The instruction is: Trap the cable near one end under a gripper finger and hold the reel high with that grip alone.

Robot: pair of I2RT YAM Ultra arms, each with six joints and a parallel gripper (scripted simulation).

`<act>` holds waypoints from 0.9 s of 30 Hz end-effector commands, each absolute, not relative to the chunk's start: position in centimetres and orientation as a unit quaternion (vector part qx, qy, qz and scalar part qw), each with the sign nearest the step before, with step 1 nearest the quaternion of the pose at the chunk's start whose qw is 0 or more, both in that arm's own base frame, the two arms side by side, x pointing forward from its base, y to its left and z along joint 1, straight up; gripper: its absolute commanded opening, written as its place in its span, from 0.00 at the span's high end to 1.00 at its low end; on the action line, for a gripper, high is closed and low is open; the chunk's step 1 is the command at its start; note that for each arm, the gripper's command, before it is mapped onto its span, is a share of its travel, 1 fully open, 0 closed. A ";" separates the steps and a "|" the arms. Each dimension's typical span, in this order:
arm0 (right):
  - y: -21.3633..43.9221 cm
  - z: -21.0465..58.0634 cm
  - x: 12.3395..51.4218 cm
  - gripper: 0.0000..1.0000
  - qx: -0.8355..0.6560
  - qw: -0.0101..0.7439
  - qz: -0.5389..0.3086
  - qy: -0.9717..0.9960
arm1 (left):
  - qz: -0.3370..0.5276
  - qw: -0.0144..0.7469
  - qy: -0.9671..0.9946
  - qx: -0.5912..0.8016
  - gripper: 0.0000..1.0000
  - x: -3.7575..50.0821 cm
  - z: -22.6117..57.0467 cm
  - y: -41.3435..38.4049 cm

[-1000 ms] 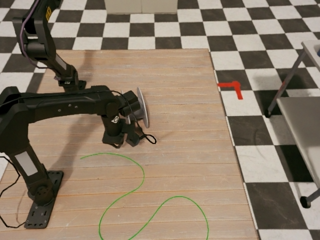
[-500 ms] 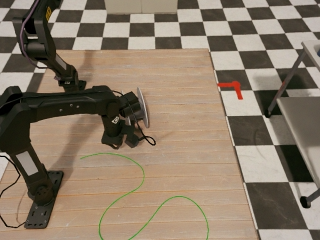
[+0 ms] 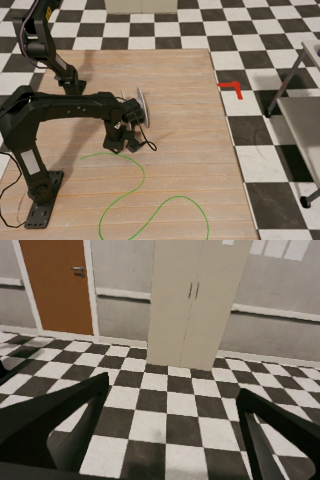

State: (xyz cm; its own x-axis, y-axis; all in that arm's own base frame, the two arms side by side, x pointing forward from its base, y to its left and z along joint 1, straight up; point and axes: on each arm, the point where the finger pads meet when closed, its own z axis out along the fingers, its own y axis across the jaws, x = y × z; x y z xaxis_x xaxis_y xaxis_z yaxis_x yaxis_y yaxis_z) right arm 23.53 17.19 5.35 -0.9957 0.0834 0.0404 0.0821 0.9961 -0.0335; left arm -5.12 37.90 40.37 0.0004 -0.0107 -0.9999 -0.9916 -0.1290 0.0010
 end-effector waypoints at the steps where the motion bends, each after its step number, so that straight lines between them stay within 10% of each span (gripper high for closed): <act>1: 18.0 4.6 24.3 0.70 -0.041 0.005 0.006 -0.999 | 0.528 0.464 0.468 -0.536 0.00 -5.0 40.0 37.9; 27: 18.0 2.4 25.2 0.70 -0.046 -0.016 -0.010 -0.999 | 0.528 0.464 0.468 -0.536 0.00 -5.0 40.0 37.9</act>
State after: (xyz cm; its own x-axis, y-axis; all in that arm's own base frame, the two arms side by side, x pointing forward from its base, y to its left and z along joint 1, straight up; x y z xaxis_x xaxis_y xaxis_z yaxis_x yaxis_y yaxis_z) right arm 24.07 17.60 1.08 -0.9962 0.0828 0.0257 0.0823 0.9964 -0.0209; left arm -5.12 37.90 40.37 0.0004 -0.0107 -0.9999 -0.9916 -0.1290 0.0010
